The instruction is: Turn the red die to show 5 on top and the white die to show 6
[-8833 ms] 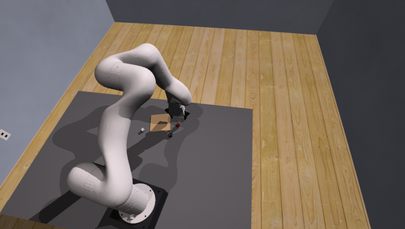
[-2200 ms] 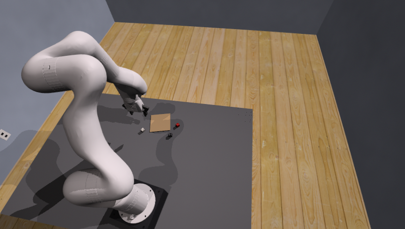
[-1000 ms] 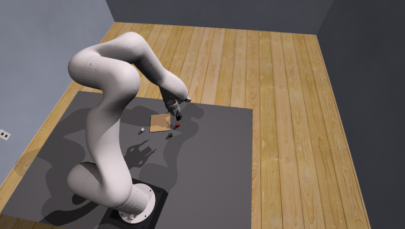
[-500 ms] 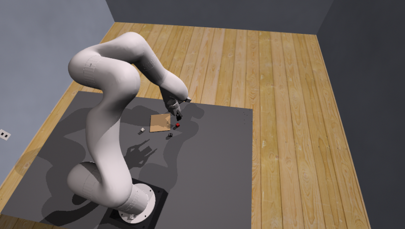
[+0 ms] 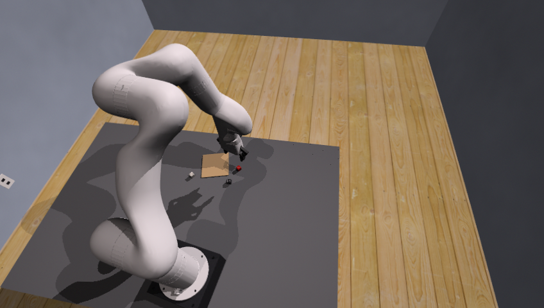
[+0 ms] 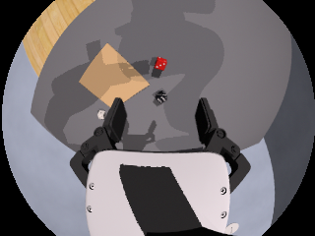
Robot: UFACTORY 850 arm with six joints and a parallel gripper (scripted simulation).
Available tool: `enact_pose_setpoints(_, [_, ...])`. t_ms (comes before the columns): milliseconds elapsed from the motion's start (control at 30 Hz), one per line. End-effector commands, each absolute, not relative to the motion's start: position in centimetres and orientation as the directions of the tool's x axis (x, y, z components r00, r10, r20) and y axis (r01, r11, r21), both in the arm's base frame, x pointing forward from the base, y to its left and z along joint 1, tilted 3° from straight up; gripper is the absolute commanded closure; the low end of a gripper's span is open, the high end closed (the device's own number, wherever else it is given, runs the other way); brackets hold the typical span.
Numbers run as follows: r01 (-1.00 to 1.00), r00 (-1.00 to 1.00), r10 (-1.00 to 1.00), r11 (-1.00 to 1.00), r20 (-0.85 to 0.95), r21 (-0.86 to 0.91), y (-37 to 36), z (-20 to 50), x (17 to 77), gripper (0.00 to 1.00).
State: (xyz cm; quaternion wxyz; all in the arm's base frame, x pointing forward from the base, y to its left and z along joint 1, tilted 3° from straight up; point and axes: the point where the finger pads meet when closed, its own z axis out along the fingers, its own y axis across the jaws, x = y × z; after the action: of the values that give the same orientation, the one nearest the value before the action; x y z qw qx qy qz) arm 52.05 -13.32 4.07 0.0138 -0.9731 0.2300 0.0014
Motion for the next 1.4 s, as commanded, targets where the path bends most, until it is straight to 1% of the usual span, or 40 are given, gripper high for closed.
enact_pose_setpoints(0, [-0.287, 0.958, -0.287, -0.957, -0.001, -0.047, -13.3, 3.9, 52.1, 0.00])
enact_pose_setpoints(67, [-0.258, 0.966, -0.259, -0.965, 0.000, -0.047, -13.3, 3.8, 52.1, 0.00])
enact_pose_setpoints(100, [-0.201, 0.980, -0.201, -0.979, 0.003, -0.047, -13.3, 3.7, 52.1, 0.00])
enact_pose_setpoints(133, [-0.198, 0.980, -0.198, -0.979, 0.003, -0.047, -13.3, 3.7, 52.1, 0.00])
enact_pose_setpoints(167, [-0.140, 0.990, -0.140, -0.989, 0.006, -0.046, -13.3, 3.6, 52.1, 0.00])
enact_pose_setpoints(200, [-0.134, 0.991, -0.134, -0.990, 0.006, -0.046, -13.3, 3.6, 52.1, 0.00])
enact_pose_setpoints(400, [0.075, 0.997, 0.075, -0.996, 0.016, -0.044, -13.2, 3.3, 52.1, 0.00])
enact_pose_setpoints(500, [0.076, 0.997, 0.076, -0.996, 0.016, -0.044, -13.2, 3.3, 52.1, 0.00])
enact_pose_setpoints(567, [0.204, 0.979, 0.203, -0.978, 0.021, -0.041, -13.2, 3.1, 52.1, 0.00])
enact_pose_setpoints(633, [0.226, 0.974, 0.225, -0.973, 0.022, -0.041, -13.2, 3.0, 52.1, 0.00])
enact_pose_setpoints(667, [0.278, 0.961, 0.277, -0.960, 0.024, -0.040, -13.2, 2.9, 52.1, 0.00])
enact_pose_setpoints(933, [0.509, 0.861, 0.508, -0.860, 0.033, -0.032, -13.1, 2.5, 52.1, 0.00])
enact_pose_setpoints(1033, [0.521, 0.853, 0.520, -0.853, 0.034, -0.032, -13.1, 2.5, 52.1, 0.00])
enact_pose_setpoints(1100, [0.622, 0.783, 0.621, -0.783, 0.037, -0.027, -13.1, 2.3, 52.1, 0.00])
enact_pose_setpoints(1200, [0.655, 0.756, 0.654, -0.756, 0.038, -0.026, -13.1, 2.2, 52.1, 0.00])
enact_pose_setpoints(1233, [0.700, 0.714, 0.699, -0.713, 0.040, -0.023, -13.0, 2.1, 52.1, 0.00])
enact_pose_setpoints(1367, [0.770, 0.638, 0.769, -0.637, 0.042, -0.019, -13.0, 2.0, 52.1, 0.00])
